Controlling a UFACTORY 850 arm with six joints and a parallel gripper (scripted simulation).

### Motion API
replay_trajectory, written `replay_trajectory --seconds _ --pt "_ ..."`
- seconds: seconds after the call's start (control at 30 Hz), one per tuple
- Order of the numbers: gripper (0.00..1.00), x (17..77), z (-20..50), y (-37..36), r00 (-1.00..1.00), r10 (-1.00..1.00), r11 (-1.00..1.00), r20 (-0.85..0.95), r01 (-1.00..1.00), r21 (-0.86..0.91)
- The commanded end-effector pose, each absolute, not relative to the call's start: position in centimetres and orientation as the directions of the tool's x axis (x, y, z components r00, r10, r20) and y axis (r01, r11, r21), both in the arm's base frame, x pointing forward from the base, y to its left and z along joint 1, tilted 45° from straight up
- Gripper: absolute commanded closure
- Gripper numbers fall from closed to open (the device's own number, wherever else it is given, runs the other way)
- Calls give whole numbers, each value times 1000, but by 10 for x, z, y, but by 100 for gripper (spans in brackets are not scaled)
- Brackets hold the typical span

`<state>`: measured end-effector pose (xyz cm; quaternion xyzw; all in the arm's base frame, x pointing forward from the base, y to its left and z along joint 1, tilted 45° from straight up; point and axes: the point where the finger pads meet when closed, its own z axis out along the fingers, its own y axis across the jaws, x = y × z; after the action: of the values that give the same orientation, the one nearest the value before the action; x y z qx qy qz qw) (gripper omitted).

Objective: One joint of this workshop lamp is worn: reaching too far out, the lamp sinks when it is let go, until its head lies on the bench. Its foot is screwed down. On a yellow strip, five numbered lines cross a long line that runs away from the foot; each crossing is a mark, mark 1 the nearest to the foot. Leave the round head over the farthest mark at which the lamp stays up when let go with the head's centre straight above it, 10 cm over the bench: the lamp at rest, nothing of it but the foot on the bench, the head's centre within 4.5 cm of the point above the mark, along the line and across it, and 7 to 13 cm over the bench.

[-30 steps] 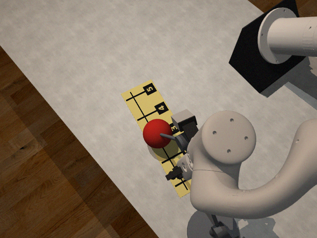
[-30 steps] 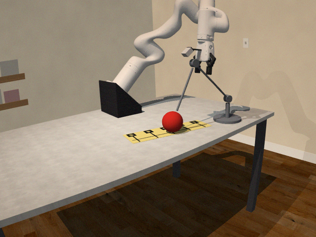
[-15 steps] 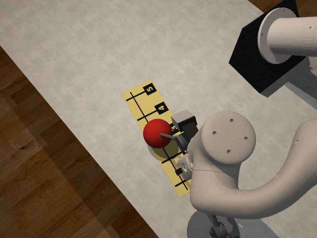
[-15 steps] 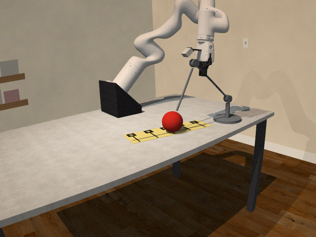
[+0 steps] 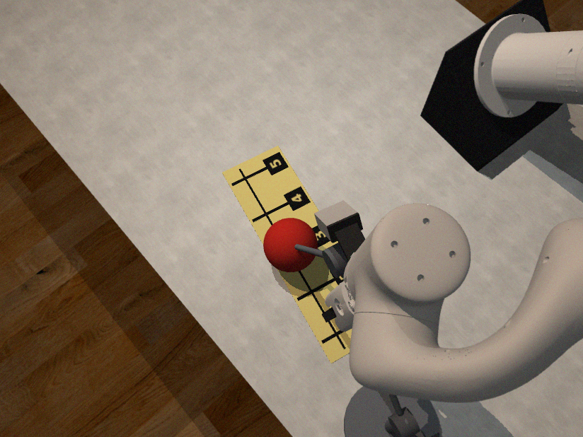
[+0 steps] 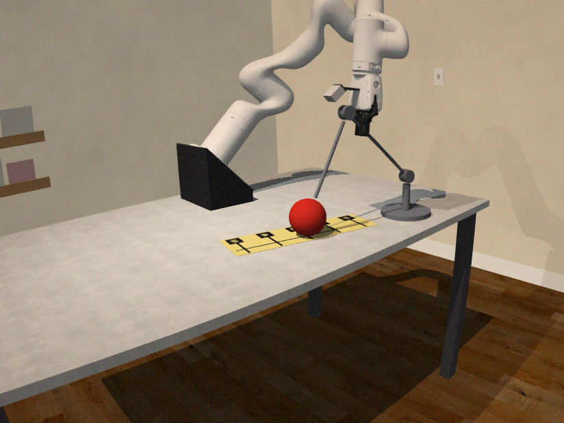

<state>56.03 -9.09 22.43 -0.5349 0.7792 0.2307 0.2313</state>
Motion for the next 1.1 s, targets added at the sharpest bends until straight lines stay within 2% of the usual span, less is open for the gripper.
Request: replay_trajectory --seconds 0.0,1.07 --pt "100 561 225 -92 -320 -727 322 -607 -940 110" --pt "100 567 273 -90 -320 -727 322 -607 -940 110"
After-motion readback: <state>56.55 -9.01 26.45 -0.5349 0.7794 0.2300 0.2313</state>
